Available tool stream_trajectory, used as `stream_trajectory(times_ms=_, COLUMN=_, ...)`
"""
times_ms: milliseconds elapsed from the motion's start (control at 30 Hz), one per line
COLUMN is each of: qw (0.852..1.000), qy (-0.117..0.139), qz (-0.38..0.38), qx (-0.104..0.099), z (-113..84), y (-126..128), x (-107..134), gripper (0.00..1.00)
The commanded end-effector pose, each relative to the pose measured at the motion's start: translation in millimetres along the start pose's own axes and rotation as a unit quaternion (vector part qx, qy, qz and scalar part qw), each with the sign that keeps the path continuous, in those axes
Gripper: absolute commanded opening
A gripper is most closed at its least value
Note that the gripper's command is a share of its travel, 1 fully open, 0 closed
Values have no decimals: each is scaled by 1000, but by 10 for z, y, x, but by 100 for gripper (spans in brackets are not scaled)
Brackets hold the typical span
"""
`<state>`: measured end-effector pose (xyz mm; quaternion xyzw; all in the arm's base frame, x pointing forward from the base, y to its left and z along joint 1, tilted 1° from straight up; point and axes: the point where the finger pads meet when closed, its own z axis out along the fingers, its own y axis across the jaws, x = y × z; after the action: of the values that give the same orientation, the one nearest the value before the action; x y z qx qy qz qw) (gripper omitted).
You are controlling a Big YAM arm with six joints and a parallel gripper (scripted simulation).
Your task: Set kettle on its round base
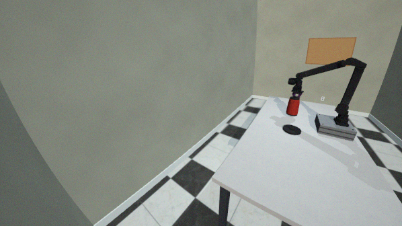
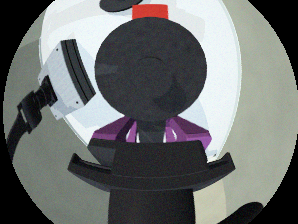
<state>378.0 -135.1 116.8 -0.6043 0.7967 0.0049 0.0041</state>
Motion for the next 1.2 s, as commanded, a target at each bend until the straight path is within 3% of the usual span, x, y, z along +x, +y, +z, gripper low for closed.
stream_trajectory(times_ms=0, qw=999, qy=0, qz=-3, qx=37, z=-268, y=-144, x=15, gripper=0)
stream_trajectory(times_ms=833, qw=999, qy=0, qz=-3, qx=37, z=-265, y=-141, x=15, gripper=0)
stream_trajectory(times_ms=1000, qw=1000, qy=-1, qz=-2, qx=25, z=-152, y=-36, x=11, gripper=0)
stream_trajectory(times_ms=1167, qw=999, qy=0, qz=-2, qx=32, z=-183, y=-56, x=24, gripper=0)
